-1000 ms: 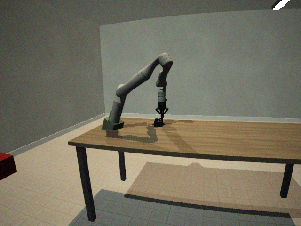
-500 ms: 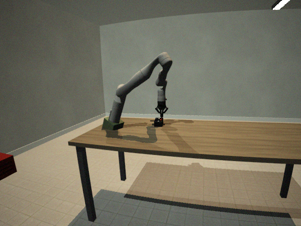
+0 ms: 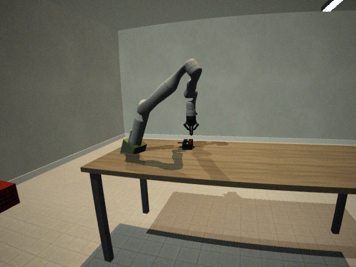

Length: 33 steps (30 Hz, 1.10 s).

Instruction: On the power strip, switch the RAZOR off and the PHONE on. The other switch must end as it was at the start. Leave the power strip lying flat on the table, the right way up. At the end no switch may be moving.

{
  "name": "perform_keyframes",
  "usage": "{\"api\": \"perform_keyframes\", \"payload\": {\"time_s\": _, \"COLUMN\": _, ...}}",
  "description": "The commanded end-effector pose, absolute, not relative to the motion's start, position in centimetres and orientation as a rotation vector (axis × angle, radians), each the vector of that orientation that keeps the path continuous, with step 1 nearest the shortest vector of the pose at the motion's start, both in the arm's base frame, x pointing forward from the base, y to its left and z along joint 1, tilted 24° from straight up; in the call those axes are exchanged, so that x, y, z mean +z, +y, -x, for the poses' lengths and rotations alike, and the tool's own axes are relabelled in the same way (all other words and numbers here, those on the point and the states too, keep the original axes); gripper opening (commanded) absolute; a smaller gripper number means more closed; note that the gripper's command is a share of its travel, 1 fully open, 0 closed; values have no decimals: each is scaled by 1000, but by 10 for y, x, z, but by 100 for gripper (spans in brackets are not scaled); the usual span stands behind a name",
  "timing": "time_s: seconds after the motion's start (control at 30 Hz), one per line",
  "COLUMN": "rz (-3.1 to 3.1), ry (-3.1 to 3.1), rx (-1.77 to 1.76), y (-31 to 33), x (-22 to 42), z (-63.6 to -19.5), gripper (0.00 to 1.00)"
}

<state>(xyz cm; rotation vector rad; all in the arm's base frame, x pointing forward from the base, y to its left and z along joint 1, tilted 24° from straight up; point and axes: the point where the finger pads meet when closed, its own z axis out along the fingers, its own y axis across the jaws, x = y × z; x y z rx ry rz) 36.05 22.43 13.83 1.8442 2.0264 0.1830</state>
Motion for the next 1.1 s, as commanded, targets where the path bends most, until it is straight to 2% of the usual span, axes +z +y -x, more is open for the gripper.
{"api": "perform_keyframes", "payload": {"time_s": 0.0, "rz": -1844, "ry": 2021, "rx": 192, "y": 225, "x": 142, "z": -362, "gripper": 0}}
{"api": "perform_keyframes", "payload": {"time_s": 0.57, "rz": -1844, "ry": 2021, "rx": 192, "y": 225, "x": 142, "z": -362, "gripper": 0}}
{"api": "perform_keyframes", "payload": {"time_s": 0.6, "rz": -1844, "ry": 2021, "rx": 192, "y": 225, "x": 142, "z": -362, "gripper": 100}}
{"api": "perform_keyframes", "payload": {"time_s": 1.07, "rz": -1844, "ry": 2021, "rx": 192, "y": 230, "x": 173, "z": -349, "gripper": 100}}
